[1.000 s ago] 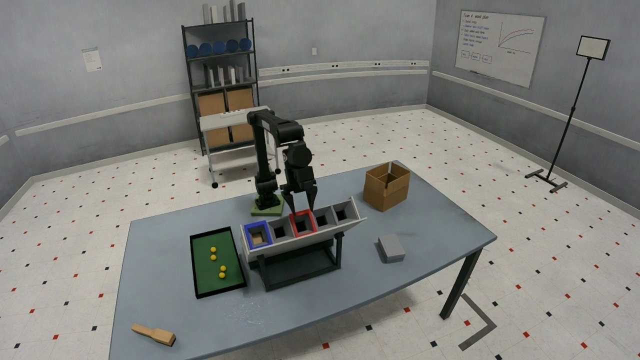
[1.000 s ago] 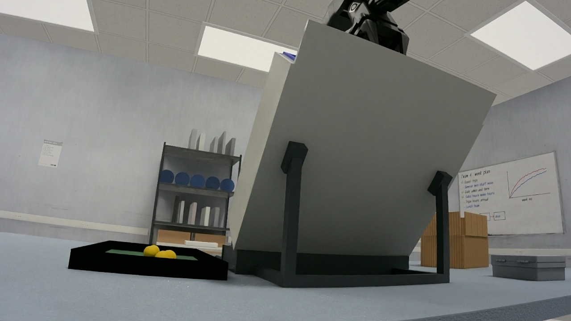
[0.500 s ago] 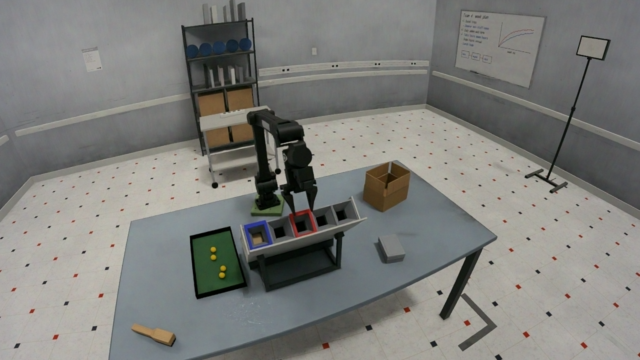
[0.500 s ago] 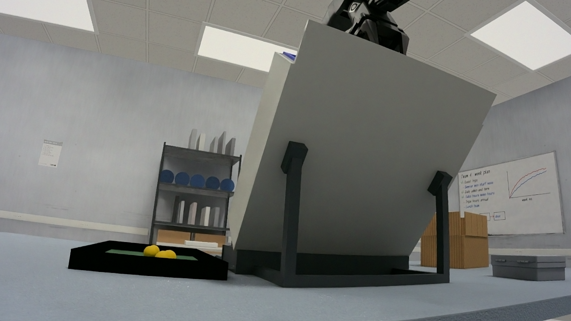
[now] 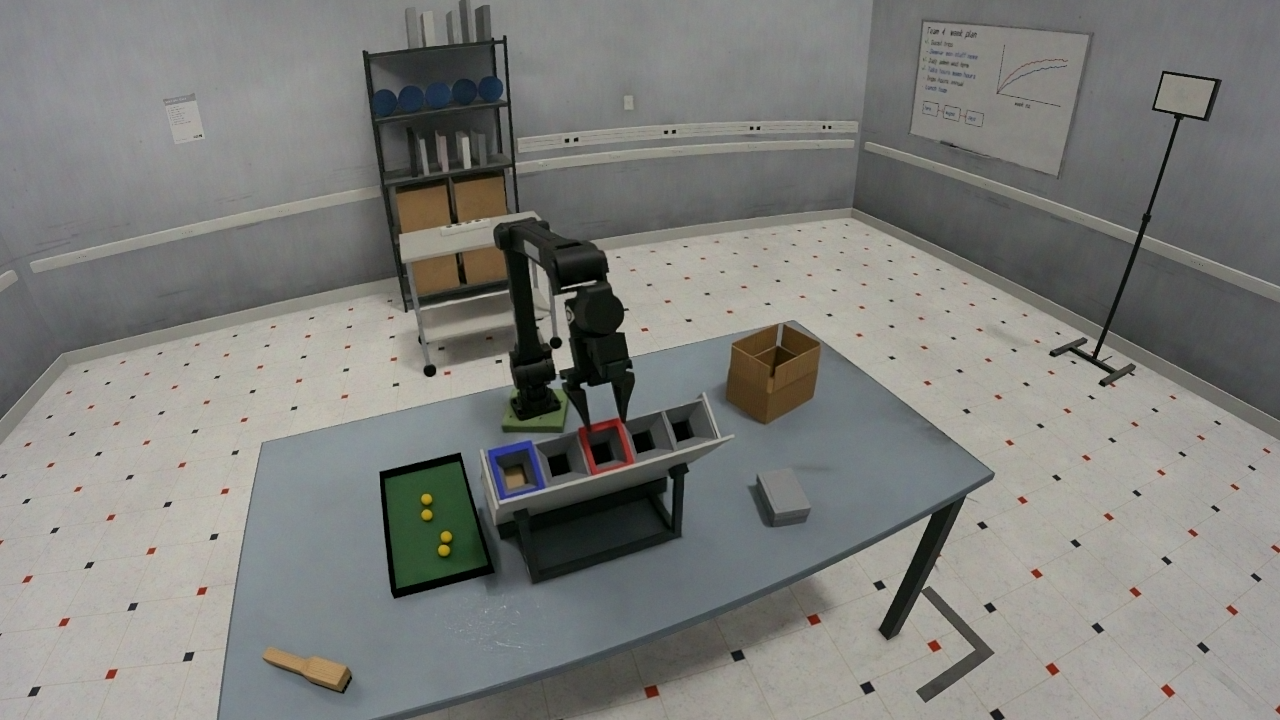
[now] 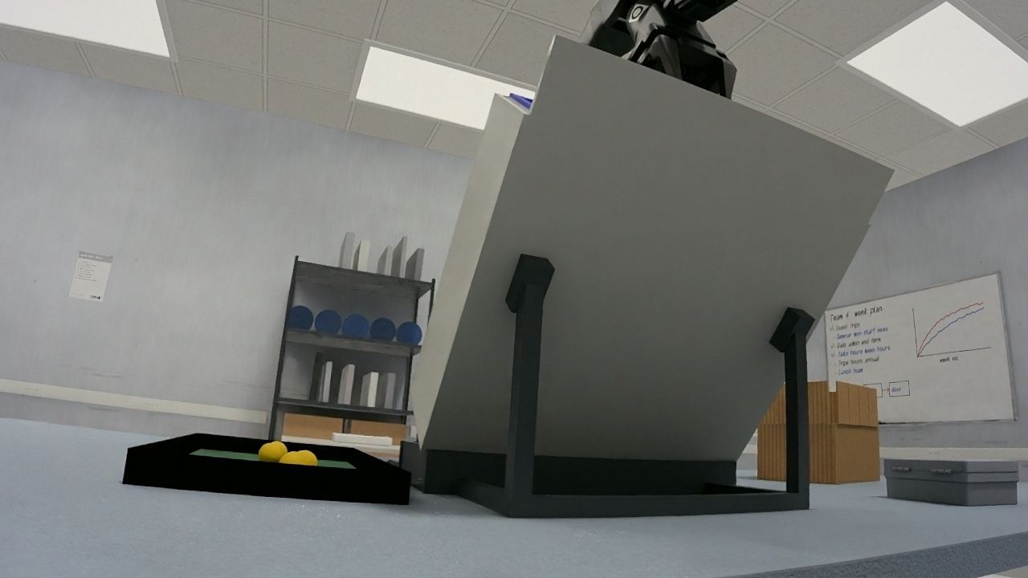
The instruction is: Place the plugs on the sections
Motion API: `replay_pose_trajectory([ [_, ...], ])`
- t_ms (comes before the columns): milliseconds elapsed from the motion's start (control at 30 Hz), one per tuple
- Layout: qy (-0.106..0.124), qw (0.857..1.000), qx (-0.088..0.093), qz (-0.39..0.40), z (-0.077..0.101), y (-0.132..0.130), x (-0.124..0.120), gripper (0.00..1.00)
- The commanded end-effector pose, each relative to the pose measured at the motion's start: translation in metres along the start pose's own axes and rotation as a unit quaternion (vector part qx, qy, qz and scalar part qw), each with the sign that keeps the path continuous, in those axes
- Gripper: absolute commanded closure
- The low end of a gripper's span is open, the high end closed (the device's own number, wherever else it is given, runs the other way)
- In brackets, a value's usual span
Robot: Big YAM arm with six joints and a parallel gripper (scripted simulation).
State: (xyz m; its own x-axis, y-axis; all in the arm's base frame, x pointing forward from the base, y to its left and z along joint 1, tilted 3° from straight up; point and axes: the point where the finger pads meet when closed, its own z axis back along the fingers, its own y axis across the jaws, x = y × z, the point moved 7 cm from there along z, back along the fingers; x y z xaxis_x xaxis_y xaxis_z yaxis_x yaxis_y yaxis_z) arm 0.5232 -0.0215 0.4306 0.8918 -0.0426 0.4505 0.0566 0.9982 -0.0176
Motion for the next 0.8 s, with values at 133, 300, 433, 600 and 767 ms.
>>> replay_pose_trajectory([
  [133,-0.014,1.000,0.000,0.000,0.023,-0.001,0.009,0.41],
  [300,-0.015,1.000,0.000,0.000,0.033,-0.001,0.013,0.41],
  [433,-0.016,1.000,0.000,0.000,0.039,-0.001,0.015,0.41],
  [600,-0.016,1.000,0.000,0.000,0.039,-0.001,0.015,0.41],
  [767,-0.016,1.000,0.000,0.001,0.039,-0.001,0.015,0.41],
])
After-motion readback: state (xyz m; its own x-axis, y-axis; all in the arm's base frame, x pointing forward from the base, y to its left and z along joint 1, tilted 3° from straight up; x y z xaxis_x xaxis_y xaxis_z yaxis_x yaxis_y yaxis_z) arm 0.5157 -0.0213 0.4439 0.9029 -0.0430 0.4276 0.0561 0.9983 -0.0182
